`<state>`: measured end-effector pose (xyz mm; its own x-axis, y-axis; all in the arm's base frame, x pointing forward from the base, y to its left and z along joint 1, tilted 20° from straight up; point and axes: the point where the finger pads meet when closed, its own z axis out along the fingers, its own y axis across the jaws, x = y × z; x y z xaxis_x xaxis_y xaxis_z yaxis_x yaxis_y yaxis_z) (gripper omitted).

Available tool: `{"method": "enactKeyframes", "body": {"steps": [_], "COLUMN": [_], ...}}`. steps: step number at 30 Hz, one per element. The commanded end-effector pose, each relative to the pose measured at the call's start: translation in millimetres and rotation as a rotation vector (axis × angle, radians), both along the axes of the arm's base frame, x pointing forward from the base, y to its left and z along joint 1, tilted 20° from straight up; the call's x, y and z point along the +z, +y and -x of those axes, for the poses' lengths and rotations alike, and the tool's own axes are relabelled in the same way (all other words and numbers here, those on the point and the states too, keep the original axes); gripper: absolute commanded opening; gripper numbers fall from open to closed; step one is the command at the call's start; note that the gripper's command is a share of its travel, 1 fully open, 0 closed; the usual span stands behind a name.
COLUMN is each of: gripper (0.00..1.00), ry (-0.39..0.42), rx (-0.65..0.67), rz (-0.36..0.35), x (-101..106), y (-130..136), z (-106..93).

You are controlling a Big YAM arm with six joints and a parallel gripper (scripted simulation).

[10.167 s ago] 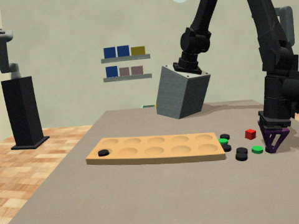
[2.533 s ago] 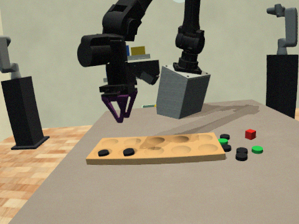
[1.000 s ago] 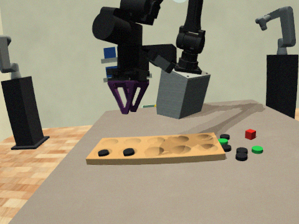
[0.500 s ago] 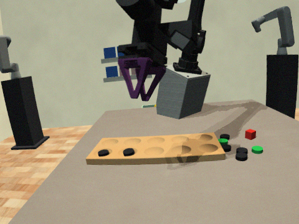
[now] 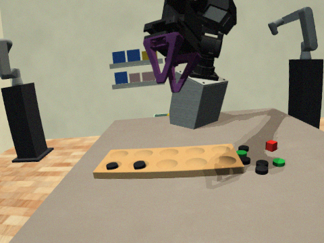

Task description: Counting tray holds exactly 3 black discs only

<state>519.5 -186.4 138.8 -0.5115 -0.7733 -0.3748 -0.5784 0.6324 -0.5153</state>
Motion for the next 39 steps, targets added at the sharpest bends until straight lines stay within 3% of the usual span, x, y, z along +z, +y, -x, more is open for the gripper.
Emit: {"method": "enactKeyframes", "body": {"steps": [1,4,5,9,10,11,12,17,18,19,26,27,32,33,35,36,39], "gripper": [0.45,0.45,0.45,0.45,0.45,0.45,0.45,0.45,0.45,0.45,0.45,0.45,0.45,0.45,0.45,0.45,0.45], "ry": [-0.153,-0.149,-0.214,-0.214,-0.168,-0.166,-0.279,-0.274,-0.242,-0.346,-0.325,-0.414,-0.411,-0.369,-0.364,-0.484,-0.484], "rx": [-0.069,-0.069,-0.104,-0.104,-0.134,-0.134,-0.137,-0.138,-0.158,-0.169,-0.186,-0.198,-0.2,-0.228,-0.231,-0.224,-0.224], "rz": [-0.004,-0.005,-0.032,-0.032,-0.044,-0.045,-0.067,-0.068,-0.074,-0.108,-0.11,-0.157,-0.157,-0.16,-0.161,-0.213,-0.213], "x": [70,68,94,94,71,70,120,119,102,146,136,173,172,151,148,201,201], "y": [2,1,14,14,-3,-2,27,27,16,41,32,55,55,40,39,71,71], "z": [-30.8,-31.1,-37.6,-37.6,-34.2,-33.8,-43.3,-42.5,-41.5,-47.5,-46.5,-50.0,-49.4,-50.2,-50.4,-50.7,-50.8]}}
